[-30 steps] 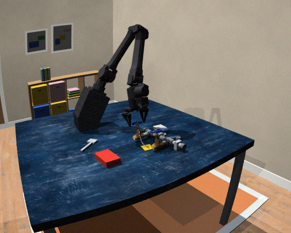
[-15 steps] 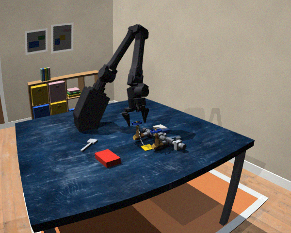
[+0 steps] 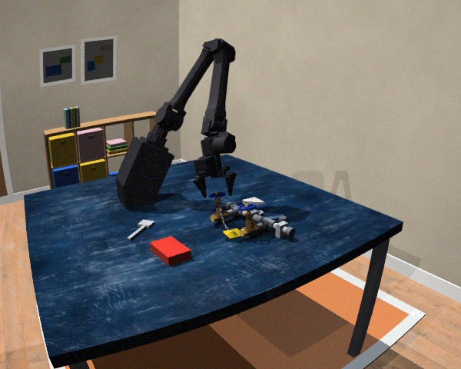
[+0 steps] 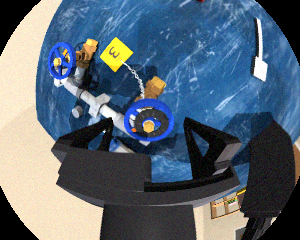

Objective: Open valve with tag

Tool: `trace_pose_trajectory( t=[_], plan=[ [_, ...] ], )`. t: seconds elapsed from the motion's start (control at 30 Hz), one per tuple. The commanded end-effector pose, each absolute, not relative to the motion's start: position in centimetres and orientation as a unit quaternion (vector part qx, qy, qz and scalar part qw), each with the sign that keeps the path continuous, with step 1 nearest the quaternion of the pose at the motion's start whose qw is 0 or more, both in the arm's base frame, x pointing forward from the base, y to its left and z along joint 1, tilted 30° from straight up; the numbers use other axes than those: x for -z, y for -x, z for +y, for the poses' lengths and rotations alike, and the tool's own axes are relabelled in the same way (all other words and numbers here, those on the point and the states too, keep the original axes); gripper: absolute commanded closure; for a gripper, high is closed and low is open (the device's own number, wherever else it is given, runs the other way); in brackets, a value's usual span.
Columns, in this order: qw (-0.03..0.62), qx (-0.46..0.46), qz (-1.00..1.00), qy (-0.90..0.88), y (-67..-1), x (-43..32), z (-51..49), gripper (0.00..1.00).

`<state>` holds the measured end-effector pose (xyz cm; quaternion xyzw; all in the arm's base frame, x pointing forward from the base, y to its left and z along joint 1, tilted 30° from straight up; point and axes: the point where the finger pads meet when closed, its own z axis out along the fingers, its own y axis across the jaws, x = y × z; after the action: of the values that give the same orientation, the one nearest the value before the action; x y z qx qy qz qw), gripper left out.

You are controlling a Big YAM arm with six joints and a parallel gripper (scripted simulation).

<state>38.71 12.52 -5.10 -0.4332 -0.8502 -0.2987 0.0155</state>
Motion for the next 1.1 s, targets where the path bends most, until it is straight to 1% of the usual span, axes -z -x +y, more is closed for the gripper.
trace_pose_trajectory(
  t=[0.0,0.07,0.13,0.17,0.2,1.07],
  plan=[
    [0.053,0.294,-0.761,0.576,-39.7,4.8,12.2,0.0],
    [0.068,0.29,-0.728,0.617,-39.7,4.8,12.2,0.0],
    [0.068,0.29,-0.728,0.617,-39.7,4.8,12.2,0.0],
    [0.084,0.284,-0.685,0.666,-39.7,4.8,12.2,0.0],
    [0.086,0.283,-0.68,0.67,-39.7,4.8,12.2,0.0],
    [0.088,0.282,-0.678,0.674,-39.0,3.4,10.8,0.0]
  ],
)
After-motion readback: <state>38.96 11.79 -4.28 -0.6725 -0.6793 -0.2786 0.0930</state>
